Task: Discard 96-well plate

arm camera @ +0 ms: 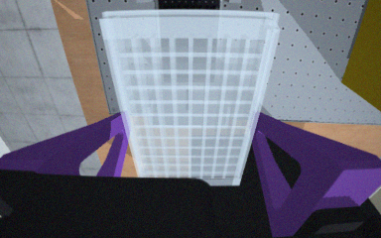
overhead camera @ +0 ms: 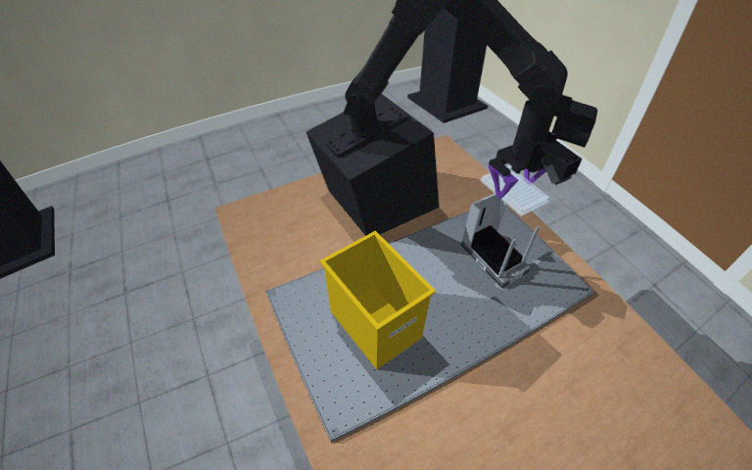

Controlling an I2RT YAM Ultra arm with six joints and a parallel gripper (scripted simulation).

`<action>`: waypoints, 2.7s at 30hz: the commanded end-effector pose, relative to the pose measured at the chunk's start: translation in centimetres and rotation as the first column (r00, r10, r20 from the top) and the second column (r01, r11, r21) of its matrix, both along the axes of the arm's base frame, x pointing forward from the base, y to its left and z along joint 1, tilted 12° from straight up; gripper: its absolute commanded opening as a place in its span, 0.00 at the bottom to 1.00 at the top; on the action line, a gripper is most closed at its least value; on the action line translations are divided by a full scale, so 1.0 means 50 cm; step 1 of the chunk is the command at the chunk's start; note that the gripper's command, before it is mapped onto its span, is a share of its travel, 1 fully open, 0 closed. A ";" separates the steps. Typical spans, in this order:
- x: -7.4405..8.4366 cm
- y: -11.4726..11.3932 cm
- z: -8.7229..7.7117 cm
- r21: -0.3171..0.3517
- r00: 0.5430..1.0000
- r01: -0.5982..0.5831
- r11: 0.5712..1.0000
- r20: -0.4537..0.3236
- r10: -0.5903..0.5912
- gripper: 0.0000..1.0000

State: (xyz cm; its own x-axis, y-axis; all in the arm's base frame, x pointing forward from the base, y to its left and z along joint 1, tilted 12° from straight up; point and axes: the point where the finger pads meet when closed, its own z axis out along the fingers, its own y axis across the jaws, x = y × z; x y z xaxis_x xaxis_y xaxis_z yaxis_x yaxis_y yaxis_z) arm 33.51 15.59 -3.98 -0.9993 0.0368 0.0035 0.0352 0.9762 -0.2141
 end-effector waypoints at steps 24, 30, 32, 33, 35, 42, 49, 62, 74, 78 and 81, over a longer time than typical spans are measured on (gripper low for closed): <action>0.008 0.007 0.015 0.012 1.000 -0.002 1.000 0.020 0.002 0.00; 0.008 0.007 0.015 0.012 1.000 -0.002 1.000 0.020 0.002 0.00; 0.008 0.007 0.015 0.012 1.000 -0.002 1.000 0.020 0.002 0.00; 0.008 0.007 0.015 0.012 1.000 -0.002 1.000 0.020 0.002 0.00; 0.008 0.007 0.015 0.012 1.000 -0.002 1.000 0.020 0.002 0.00; 0.008 0.007 0.015 0.012 1.000 -0.002 1.000 0.020 0.002 0.00; 0.008 0.007 0.015 0.012 1.000 -0.002 1.000 0.020 0.002 0.00; 0.008 -0.012 0.019 0.012 0.995 -0.100 0.995 0.000 0.100 0.00; 0.009 -0.078 0.033 0.011 0.994 -0.105 0.994 -0.001 0.105 0.00; 0.010 -0.104 0.038 0.010 0.994 -0.105 0.994 -0.001 0.105 0.00; 0.010 -0.124 0.042 0.010 0.994 -0.105 0.994 -0.001 0.105 0.00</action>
